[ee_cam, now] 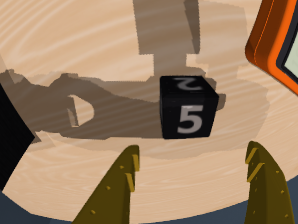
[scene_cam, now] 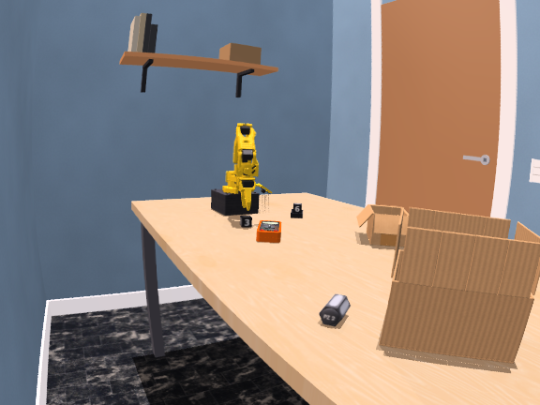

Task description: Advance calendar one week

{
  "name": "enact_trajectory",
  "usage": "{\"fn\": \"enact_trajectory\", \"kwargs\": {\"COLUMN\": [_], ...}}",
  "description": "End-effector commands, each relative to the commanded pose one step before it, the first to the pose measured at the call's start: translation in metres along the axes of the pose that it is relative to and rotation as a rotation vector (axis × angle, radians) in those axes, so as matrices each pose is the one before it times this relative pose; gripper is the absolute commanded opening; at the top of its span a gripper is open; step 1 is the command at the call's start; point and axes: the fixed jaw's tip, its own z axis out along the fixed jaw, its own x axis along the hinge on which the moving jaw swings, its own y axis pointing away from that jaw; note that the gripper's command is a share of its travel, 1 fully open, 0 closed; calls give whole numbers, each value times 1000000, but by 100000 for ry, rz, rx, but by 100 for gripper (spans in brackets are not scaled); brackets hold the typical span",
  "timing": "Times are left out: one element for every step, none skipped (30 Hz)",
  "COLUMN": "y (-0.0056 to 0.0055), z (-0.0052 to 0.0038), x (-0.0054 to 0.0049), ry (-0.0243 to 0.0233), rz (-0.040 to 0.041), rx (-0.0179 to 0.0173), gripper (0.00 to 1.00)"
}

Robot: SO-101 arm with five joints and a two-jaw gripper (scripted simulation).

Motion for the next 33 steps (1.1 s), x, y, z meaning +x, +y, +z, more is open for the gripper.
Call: {"fn": "enact_trajectory", "kwargs": {"y": [1069, -6, -7, -14, -26, -33, -47, -54, -67, -74, -76, -89, -84, -91, -87, 0, 0, -83, -68, -63, -51, -34, -22, -4, 14, 32, 44, 62, 81, 87, 94, 101, 0], "z": [2443, 30, 72, 138, 216, 306, 407, 509, 629, 737, 851, 965, 1067, 1175, 1271, 0, 0, 1362, 1433, 1505, 1566, 1608, 1638, 1662, 1662, 1656, 1639, 1603, 1555, 1501, 1429, 1351, 0], "x": [1529, 0, 0, 0, 6, 6, 7, 7, 7, 13, 7, 13, 14, 14, 14, 0, 0, 12, 14, 8, 14, 8, 2, 8, 2, -4, -4, -4, -4, -4, -10, -10, 0], "ry": [-241, 0, 0, 0, 0, 0, 0, 0, 0, 0, 0, 0, 0, 0, 0, 0, 0, 0, 0, 0, 0, 0, 0, 0, 0, 0, 0, 0, 0, 0, 0, 0, 0], "rz": [-6, 0, 0, 0, 0, 0, 0, 0, 0, 0, 0, 0, 0, 0, 0, 0, 0, 0, 0, 0, 0, 0, 0, 0, 0, 0, 0, 0, 0, 0, 0, 0, 0], "rx": [-715, 0, 0, 0, 0, 0, 0, 0, 0, 0, 0, 0, 0, 0, 0, 0, 0, 1, 0, 0, 0, 0, 0, 0, 0, 0, 0, 0, 0, 0, 0, 0, 0], "gripper": [35, 35, 35, 35, 35, 35, 35, 35, 35, 35, 35, 35, 35, 35, 35, 35, 35, 35, 35, 35, 35, 35, 35, 35, 35, 35, 35, 35, 35, 35, 35, 35, 35]}}
